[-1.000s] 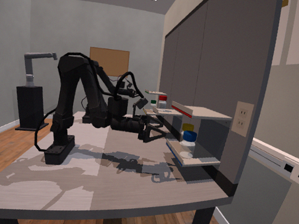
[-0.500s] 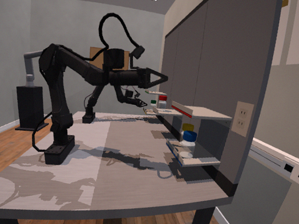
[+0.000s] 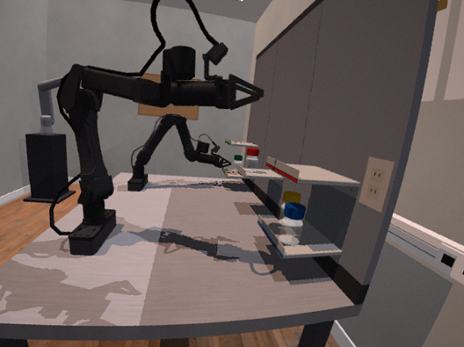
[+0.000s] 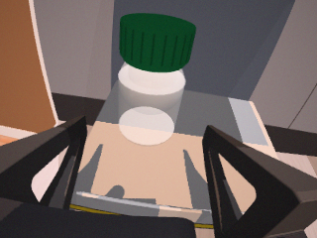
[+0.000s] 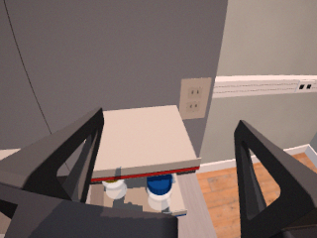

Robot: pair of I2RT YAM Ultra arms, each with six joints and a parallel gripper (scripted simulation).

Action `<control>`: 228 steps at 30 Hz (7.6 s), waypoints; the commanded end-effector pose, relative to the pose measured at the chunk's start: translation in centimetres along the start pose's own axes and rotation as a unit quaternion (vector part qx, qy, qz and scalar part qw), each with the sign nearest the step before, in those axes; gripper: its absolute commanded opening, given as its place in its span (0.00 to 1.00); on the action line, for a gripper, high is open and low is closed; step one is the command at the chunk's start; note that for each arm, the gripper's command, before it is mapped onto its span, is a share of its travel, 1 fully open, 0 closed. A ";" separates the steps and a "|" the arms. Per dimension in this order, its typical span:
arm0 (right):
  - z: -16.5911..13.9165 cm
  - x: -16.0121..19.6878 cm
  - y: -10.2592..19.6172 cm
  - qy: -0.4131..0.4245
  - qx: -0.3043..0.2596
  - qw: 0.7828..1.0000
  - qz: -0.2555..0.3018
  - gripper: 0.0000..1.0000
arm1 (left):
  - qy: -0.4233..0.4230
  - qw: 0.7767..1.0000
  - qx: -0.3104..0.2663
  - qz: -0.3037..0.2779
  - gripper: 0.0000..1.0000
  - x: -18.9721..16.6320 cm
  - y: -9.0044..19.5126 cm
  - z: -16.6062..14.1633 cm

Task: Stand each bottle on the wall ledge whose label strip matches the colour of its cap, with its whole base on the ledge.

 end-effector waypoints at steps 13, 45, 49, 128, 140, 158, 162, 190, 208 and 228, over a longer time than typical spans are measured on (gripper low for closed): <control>0.8 0.2 0.4 -0.001 0.002 1.000 -0.002 1.00 | 0.002 1.000 -0.007 0.001 0.81 -0.5 -2.2 1.2; 0.8 0.2 0.4 -0.001 0.002 1.000 -0.002 1.00 | 0.002 1.000 -0.009 0.001 0.81 -0.5 -5.7 1.5; 0.8 0.2 0.4 -0.001 0.002 1.000 -0.002 1.00 | 0.002 1.000 -0.009 0.002 0.81 -0.5 -5.7 1.5; 1.1 0.5 0.6 0.000 -0.007 1.000 -0.009 1.00 | -0.004 1.000 -0.014 -0.003 0.50 0.4 0.3 0.8; -3.0 8.2 2.9 -0.002 -0.025 1.000 -0.007 1.00 | -0.001 1.000 -0.012 0.001 0.50 0.5 0.0 0.7; -12.7 28.1 7.5 -0.026 0.018 0.989 0.144 1.00 | -0.001 1.000 -0.012 0.001 0.50 0.5 0.0 0.7; -14.2 30.7 8.2 -0.024 0.028 0.986 0.164 1.00 | -0.001 1.000 -0.012 0.001 0.50 0.5 0.0 0.7; -15.1 31.4 8.5 -0.020 0.042 0.984 0.175 1.00 | -0.004 1.000 -0.016 0.000 0.50 1.5 0.5 5.4; -15.1 31.4 8.5 -0.020 0.042 0.984 0.175 1.00 | -0.006 1.000 -0.024 0.002 0.50 1.8 1.0 7.3; -15.1 31.4 8.5 -0.020 0.042 0.984 0.175 1.00 | -0.001 1.000 0.001 0.001 0.50 1.7 3.2 5.8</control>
Point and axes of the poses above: on each arm, the point where the finger pads meet when closed, its own y axis back along the fingers, its own x axis across the jaws, z = x × y, the point moved 9 cm from there along y, back along the fingers, and after that the axes turned 9 degrees about -y, right-handed, at the moved point
